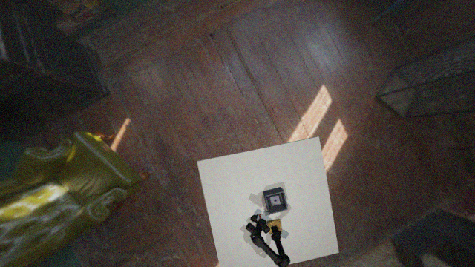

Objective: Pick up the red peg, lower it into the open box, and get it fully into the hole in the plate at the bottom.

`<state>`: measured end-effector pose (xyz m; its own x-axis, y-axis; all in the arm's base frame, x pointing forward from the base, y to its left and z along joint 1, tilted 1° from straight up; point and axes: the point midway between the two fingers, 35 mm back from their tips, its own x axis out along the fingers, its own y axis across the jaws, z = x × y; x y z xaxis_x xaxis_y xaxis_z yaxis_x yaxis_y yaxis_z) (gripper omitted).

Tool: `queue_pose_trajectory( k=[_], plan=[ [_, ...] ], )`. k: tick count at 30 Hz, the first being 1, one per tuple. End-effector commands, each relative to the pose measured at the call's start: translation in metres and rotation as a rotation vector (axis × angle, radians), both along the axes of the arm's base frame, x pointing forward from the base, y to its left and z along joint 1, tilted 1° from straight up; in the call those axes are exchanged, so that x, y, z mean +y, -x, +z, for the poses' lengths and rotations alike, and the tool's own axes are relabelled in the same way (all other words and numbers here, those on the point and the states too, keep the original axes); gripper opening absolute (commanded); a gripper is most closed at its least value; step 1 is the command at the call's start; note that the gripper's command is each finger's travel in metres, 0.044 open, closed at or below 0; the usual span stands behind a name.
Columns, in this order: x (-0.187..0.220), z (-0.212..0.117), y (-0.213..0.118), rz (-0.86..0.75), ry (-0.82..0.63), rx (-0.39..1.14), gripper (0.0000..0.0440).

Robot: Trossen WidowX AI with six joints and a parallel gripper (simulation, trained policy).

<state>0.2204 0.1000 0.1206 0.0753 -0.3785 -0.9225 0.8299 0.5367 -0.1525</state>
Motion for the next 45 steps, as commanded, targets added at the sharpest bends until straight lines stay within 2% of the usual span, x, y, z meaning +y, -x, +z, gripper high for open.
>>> queue_pose_trajectory(
  k=[1,12,15,17,28,32,45],
  plan=[
    [0.003,-0.017,0.007,0.055,-0.013,0.024,0.0440],
    [0.004,-0.067,0.018,0.153,-0.051,0.060,0.0438],
    [0.003,-0.076,0.021,0.171,-0.061,0.082,0.0418],
    [0.003,-0.082,0.025,0.180,-0.070,0.100,0.0377],
    [0.001,-0.095,0.033,0.169,-0.107,0.172,0.0089],
    [-0.001,-0.097,0.034,0.162,-0.099,0.196,0.0001],
    [-0.025,-0.038,0.019,0.191,-0.012,0.114,0.0000]
  ],
)
